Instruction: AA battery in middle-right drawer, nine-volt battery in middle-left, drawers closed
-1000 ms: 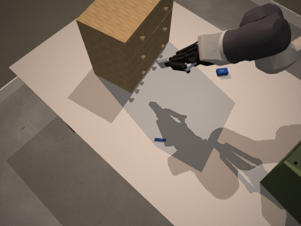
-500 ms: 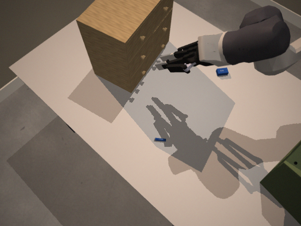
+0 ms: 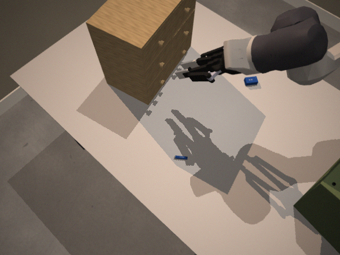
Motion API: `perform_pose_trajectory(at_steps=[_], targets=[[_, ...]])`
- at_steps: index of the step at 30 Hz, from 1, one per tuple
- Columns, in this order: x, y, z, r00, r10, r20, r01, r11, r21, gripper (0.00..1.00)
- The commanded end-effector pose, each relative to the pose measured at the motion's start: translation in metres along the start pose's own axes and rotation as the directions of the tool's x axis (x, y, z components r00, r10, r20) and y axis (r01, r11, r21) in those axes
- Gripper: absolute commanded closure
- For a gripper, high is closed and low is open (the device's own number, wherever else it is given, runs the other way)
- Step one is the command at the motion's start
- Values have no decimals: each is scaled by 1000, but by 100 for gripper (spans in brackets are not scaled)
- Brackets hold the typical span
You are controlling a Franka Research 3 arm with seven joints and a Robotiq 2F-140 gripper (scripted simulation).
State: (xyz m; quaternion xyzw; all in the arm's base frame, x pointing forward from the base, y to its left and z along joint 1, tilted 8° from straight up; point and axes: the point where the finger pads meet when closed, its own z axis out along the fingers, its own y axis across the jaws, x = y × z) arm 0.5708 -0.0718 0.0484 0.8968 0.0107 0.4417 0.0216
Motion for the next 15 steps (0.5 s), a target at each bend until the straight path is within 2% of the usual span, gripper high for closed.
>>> perform_pose_trajectory(at_steps=[1,8,15], targets=[[0,3,1,1000,5,1,-5,1000,-6,80],[0,3,5,1000,5,1,-5,1000,-6,80],[4,3,16,1000,5,0,-5,1000,-6,80]])
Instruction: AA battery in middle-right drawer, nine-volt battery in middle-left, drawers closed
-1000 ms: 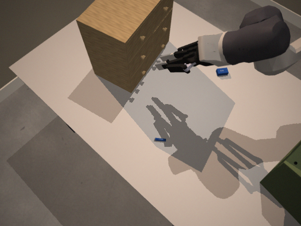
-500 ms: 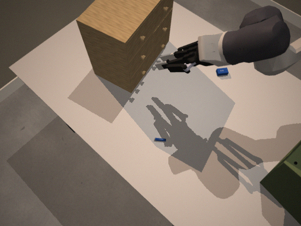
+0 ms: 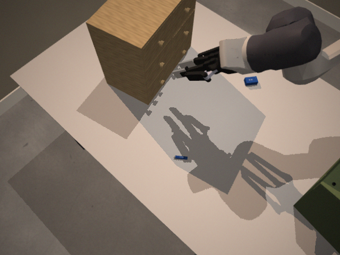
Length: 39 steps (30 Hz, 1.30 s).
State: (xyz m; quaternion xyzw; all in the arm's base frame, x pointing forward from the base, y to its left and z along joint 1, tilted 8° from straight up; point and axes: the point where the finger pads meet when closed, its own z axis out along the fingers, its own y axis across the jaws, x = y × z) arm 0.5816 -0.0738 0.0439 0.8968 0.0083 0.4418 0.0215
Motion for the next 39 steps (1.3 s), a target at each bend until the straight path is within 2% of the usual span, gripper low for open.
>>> perform_pose_trajectory(at_steps=[1,16,39], targets=[[1,1,7,1000,1,0,-1,1000,-4,80],[7,1,27,1000,1,0,-1,1000,-4,80],[7,1,28,1000,1,0,-1,1000,-4,80]])
